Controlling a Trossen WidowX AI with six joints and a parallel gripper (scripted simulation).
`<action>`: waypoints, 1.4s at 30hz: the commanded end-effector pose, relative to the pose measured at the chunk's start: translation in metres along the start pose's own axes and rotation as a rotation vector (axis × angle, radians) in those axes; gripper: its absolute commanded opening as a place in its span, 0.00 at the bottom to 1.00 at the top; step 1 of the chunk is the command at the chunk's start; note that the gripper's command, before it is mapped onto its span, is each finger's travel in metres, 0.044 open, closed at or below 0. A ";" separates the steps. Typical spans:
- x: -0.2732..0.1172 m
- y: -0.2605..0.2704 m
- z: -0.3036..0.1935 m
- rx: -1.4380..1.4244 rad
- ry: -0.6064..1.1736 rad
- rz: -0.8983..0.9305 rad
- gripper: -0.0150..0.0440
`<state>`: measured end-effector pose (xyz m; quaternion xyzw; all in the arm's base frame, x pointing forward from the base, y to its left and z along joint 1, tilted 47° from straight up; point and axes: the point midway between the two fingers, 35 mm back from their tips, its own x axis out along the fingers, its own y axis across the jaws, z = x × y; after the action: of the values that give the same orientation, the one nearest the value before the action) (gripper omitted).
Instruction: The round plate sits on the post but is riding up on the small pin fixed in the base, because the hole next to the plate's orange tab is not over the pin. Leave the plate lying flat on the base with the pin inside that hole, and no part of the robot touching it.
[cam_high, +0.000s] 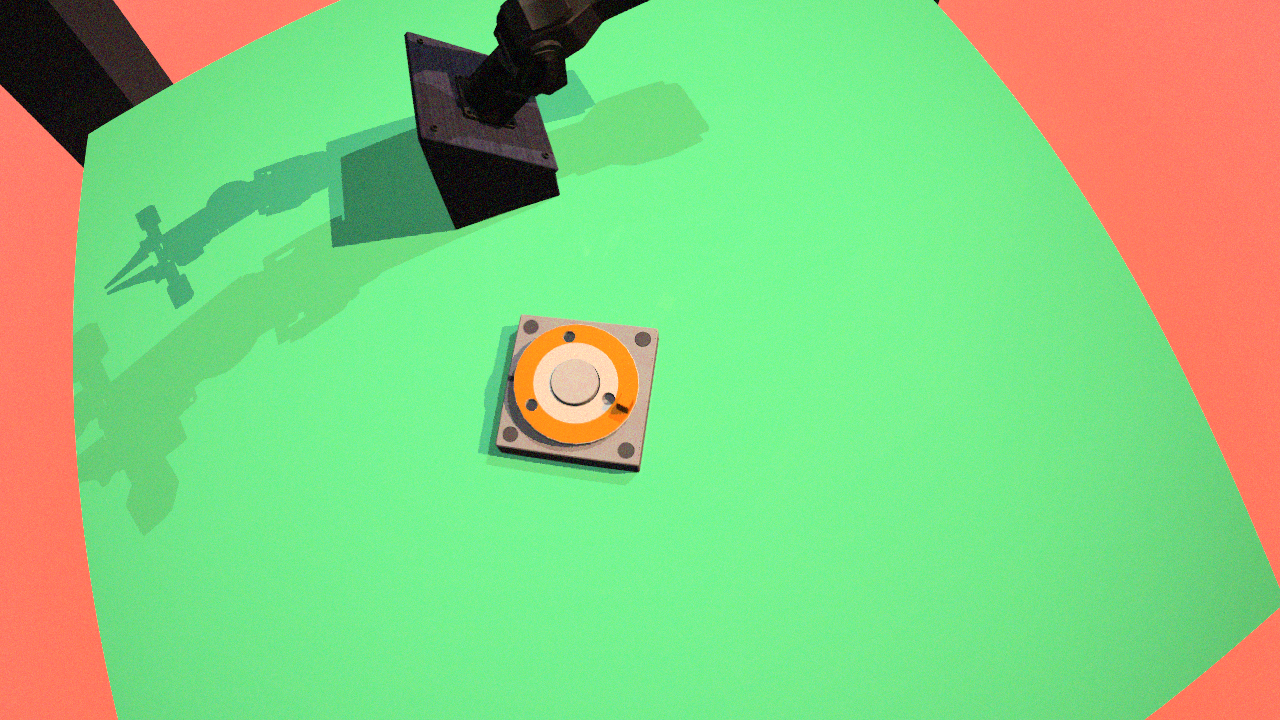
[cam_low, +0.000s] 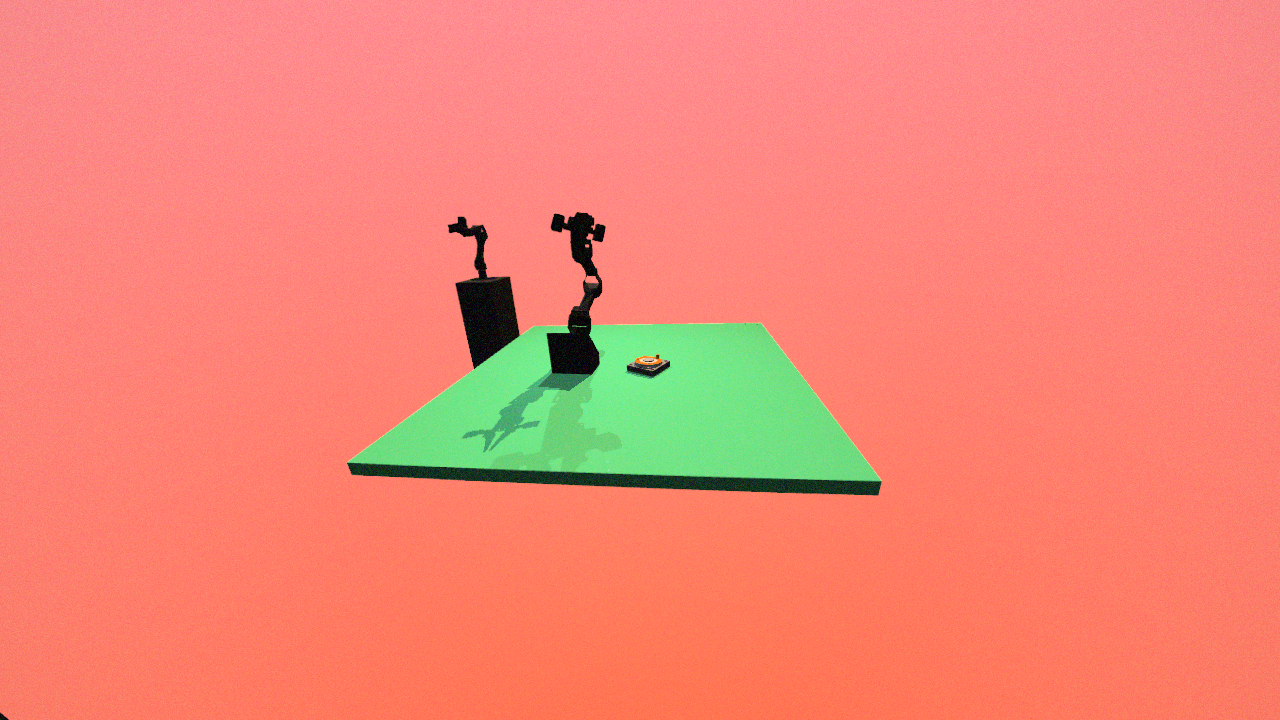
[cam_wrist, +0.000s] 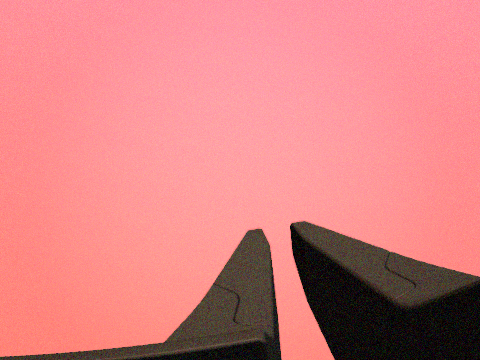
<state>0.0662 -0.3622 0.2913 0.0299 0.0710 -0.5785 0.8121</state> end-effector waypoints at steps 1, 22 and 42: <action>0.019 0.054 -0.029 -0.026 0.143 0.192 0.25; -0.108 0.323 -0.207 -0.305 1.032 1.231 0.25; -0.247 0.365 -0.262 -0.488 1.568 1.567 0.25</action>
<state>0.3108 0.0179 0.0577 0.2601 0.6321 0.2913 0.6693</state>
